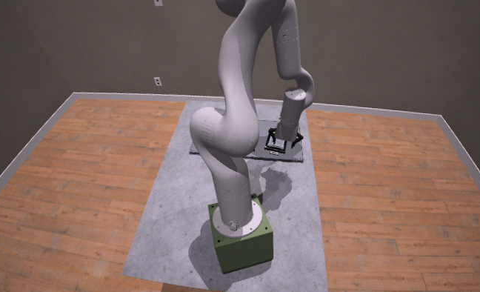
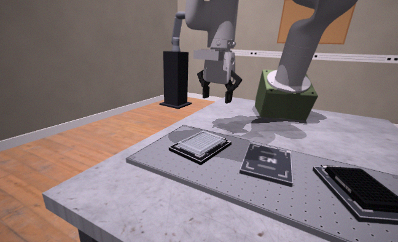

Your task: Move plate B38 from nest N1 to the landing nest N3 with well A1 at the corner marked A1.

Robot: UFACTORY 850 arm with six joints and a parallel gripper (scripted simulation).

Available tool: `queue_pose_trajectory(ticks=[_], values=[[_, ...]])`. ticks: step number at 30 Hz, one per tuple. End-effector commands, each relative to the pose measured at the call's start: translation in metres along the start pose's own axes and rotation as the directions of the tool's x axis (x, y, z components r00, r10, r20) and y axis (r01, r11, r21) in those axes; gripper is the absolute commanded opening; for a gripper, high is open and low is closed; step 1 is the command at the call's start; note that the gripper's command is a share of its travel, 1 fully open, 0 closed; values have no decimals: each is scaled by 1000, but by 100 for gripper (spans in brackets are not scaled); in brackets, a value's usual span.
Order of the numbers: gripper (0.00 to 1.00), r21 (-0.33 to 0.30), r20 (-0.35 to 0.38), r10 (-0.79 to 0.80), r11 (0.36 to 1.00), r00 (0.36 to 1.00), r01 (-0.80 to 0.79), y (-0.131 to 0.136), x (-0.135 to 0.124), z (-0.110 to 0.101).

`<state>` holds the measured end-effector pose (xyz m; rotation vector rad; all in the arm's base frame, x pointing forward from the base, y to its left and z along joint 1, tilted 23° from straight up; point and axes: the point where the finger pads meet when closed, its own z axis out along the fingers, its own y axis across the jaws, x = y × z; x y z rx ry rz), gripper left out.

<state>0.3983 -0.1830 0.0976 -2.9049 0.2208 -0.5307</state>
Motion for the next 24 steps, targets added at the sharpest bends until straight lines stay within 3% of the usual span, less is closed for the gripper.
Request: queue_pose_trajectory(ticks=[1, 10, 19, 24], values=[[100, -1, -1, -33, 999, 999, 33, -5, 0, 0], [100, -1, -1, -264, 965, 965, 264, -40, -2, 0], [100, -1, -1, -537, 844, 844, 537, -85, -5, 0], [100, -1, -1, -588, 809, 809, 588, -100, -6, 0]])
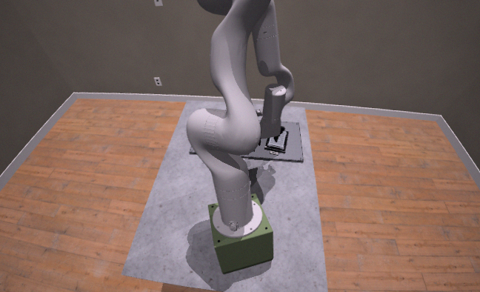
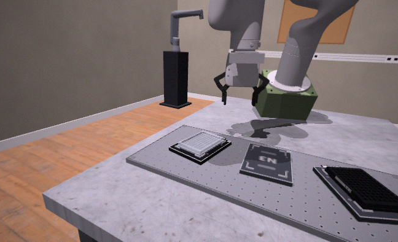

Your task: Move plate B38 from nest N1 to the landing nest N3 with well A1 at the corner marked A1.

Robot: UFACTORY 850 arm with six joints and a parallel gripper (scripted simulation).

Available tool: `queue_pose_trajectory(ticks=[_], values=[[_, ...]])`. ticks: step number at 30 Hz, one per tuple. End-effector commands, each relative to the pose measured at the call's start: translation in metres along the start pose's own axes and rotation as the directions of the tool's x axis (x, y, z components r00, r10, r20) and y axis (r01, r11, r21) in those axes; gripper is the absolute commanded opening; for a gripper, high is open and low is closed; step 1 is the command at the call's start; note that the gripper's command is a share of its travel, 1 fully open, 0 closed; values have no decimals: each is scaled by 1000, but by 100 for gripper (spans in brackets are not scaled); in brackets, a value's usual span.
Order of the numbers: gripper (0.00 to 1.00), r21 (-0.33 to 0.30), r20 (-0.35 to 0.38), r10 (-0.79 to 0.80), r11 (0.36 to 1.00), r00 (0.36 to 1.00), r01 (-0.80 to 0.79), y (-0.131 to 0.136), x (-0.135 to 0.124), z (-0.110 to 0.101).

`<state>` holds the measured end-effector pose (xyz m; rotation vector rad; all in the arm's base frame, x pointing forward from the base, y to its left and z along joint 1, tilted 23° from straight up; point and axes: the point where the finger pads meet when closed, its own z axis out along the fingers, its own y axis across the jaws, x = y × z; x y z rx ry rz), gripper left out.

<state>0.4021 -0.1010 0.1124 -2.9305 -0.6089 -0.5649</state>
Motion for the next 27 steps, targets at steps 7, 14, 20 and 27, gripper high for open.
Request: queue_pose_trajectory(ticks=[7, 14, 20, 27], values=[[100, -27, -17, -73, 997, 997, 72, -45, 25, 0], [100, -27, -17, -73, 997, 997, 72, -67, 37, 1], [100, -27, -17, -73, 997, 997, 72, -94, 51, 1], [100, -27, -17, -73, 997, 997, 72, -125, 67, 2]])
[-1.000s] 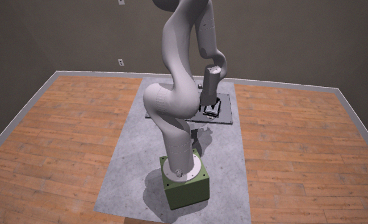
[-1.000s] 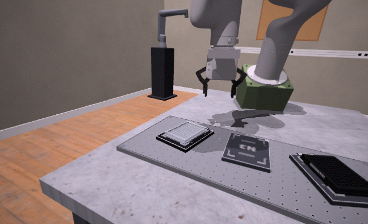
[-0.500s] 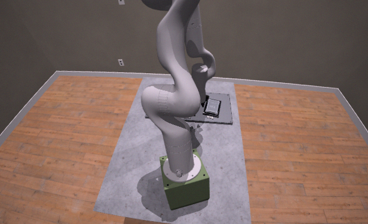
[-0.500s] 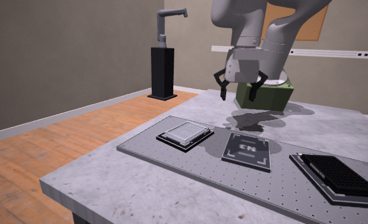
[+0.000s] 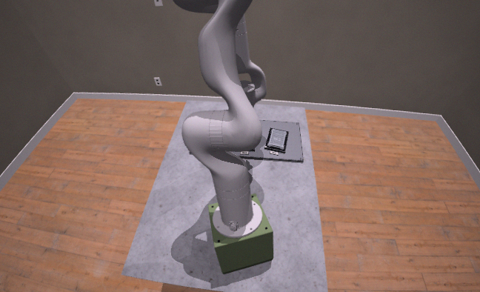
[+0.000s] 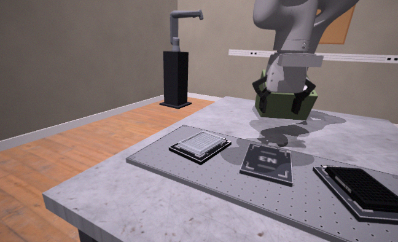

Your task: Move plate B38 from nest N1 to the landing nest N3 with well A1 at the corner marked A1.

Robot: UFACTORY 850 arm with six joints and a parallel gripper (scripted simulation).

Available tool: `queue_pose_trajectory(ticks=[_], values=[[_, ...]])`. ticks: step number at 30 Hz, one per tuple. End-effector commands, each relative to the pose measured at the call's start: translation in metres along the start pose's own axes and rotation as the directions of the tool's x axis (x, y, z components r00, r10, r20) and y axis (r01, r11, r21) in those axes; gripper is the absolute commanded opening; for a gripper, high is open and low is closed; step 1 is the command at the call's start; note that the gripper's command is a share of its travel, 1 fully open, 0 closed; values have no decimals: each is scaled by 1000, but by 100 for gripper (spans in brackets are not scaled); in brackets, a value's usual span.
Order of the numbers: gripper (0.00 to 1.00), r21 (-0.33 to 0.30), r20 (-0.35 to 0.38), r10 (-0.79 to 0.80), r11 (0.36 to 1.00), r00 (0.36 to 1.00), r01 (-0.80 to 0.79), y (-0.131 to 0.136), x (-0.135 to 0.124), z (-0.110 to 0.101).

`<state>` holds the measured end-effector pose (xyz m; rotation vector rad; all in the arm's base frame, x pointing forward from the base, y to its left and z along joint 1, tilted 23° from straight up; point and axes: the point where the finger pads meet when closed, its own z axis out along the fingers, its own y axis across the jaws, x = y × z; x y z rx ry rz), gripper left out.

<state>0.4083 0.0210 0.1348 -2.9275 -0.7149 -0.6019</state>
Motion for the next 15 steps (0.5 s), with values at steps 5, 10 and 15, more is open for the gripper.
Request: queue_pose_trajectory(ticks=[5, 10, 15], values=[[100, -9, -3, 0, 1000, 1000, 0, -27, 18, 0], [100, -9, -3, 0, 1000, 1000, 0, -48, 31, 0], [100, -9, -3, 0, 1000, 1000, 0, -69, 45, 0]])
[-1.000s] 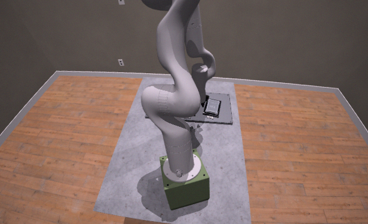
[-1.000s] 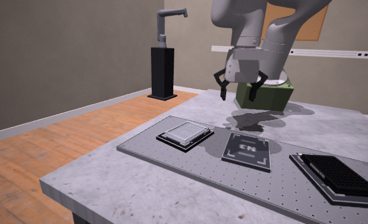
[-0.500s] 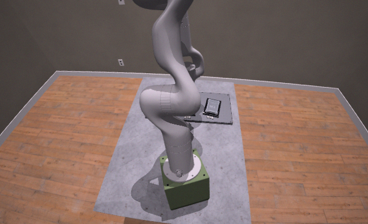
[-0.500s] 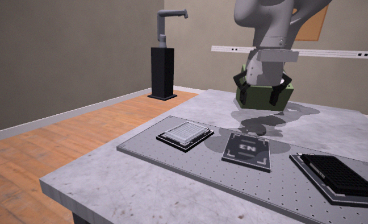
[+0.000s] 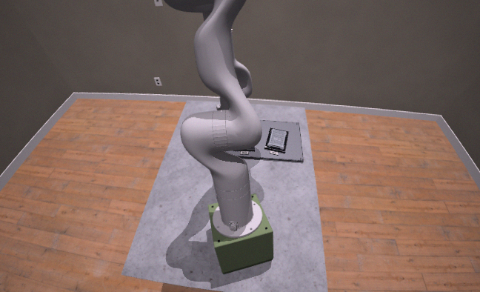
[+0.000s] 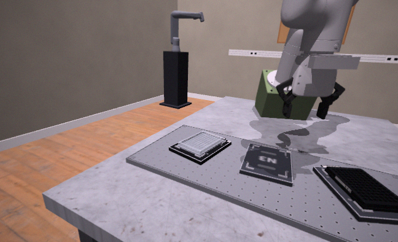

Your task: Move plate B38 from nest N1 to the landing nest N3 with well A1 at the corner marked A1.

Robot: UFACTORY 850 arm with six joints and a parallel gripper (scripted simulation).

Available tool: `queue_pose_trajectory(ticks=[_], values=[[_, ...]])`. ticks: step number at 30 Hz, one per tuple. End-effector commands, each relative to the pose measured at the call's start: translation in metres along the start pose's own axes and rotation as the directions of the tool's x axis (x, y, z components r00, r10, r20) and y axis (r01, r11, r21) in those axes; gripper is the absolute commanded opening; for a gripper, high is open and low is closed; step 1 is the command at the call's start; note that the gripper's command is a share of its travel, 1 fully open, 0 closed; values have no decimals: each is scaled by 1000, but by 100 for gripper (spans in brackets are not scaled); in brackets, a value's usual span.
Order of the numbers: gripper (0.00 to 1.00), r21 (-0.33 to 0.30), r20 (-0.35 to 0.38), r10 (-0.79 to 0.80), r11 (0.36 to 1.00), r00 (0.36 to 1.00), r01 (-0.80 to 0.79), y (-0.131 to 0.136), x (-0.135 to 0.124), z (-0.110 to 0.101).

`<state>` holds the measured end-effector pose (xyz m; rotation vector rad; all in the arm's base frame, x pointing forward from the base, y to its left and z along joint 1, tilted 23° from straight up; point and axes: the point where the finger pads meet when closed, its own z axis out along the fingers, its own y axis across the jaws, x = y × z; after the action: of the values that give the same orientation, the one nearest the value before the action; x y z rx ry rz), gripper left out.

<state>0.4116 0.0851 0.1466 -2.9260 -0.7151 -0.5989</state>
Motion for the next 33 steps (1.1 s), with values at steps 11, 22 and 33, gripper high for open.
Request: queue_pose_trajectory(ticks=[11, 22, 33], values=[[100, -11, -4, 0, 1000, 1000, 0, -42, 27, 0], [100, -11, -4, 0, 1000, 1000, 0, -42, 27, 0], [100, -11, -4, 0, 1000, 1000, 0, -42, 27, 0]])
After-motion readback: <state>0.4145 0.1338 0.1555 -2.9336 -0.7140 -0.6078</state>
